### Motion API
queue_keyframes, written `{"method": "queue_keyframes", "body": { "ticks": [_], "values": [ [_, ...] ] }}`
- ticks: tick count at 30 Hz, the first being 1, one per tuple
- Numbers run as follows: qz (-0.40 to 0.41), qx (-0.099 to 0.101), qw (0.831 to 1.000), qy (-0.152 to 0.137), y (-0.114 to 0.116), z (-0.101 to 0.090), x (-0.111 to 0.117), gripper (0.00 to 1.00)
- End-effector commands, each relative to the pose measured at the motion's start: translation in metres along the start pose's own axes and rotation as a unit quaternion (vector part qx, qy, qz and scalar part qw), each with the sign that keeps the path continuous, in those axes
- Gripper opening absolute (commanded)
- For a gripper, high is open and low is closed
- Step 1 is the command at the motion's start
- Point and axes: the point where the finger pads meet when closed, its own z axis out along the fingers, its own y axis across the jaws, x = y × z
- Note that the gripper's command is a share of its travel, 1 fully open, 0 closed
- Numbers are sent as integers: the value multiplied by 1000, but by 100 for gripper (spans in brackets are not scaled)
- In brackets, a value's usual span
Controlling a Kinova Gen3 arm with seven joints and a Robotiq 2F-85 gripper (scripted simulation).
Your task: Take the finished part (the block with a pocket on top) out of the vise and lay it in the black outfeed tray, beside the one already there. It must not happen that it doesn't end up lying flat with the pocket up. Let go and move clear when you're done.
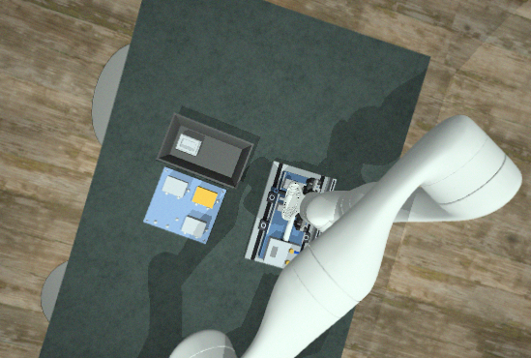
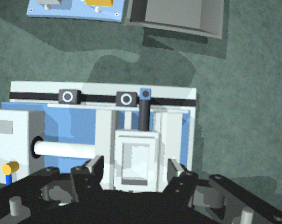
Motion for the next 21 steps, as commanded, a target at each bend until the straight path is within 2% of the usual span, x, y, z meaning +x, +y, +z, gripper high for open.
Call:
{"method": "queue_keyframes", "body": {
  "ticks": [1, 21],
  "values": [
    [0, -2, 1000, -2, 2, 2, -1, 67],
    [0, -2, 1000, -1, 1, 10, -1, 67]
  ]
}}
